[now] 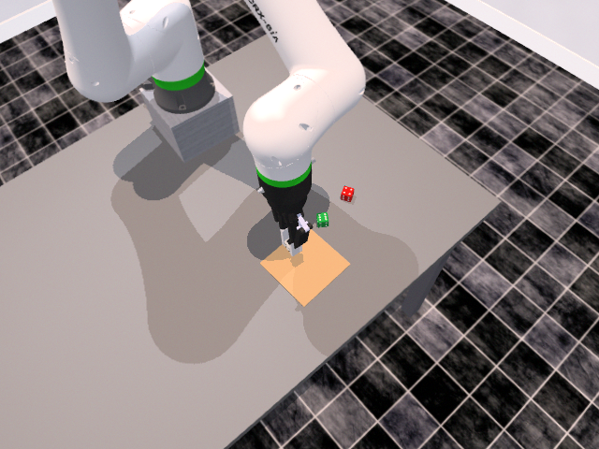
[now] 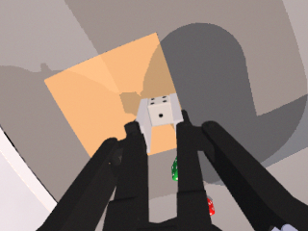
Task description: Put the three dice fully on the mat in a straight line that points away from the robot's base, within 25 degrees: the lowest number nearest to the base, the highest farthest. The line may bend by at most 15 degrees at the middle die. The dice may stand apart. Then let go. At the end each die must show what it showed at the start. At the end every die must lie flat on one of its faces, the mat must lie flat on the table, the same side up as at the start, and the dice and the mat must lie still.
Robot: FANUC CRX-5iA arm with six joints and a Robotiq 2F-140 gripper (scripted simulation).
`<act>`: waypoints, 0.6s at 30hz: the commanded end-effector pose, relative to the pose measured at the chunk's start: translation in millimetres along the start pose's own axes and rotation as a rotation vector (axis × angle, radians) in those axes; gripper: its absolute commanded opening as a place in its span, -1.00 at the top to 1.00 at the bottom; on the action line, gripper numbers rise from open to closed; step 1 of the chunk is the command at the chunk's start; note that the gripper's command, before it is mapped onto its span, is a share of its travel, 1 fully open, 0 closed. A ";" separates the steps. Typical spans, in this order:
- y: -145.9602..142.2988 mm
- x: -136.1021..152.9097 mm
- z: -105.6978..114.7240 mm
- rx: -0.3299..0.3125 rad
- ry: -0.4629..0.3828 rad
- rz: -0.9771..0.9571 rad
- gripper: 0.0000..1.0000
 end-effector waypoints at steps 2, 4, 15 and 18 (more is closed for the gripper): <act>-0.2 0.0 0.1 0.000 0.000 0.000 0.75; -0.2 0.0 0.1 0.000 0.000 0.000 0.75; -0.2 0.0 0.1 0.000 0.000 0.000 0.70; -0.2 0.0 0.1 0.000 0.000 0.000 0.65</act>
Point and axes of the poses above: the point where the finger pads meet when closed, its own z axis back along the fingers, its own y axis across the jaws, x = y × z, the point moved 6 cm from there along z, back along the fingers
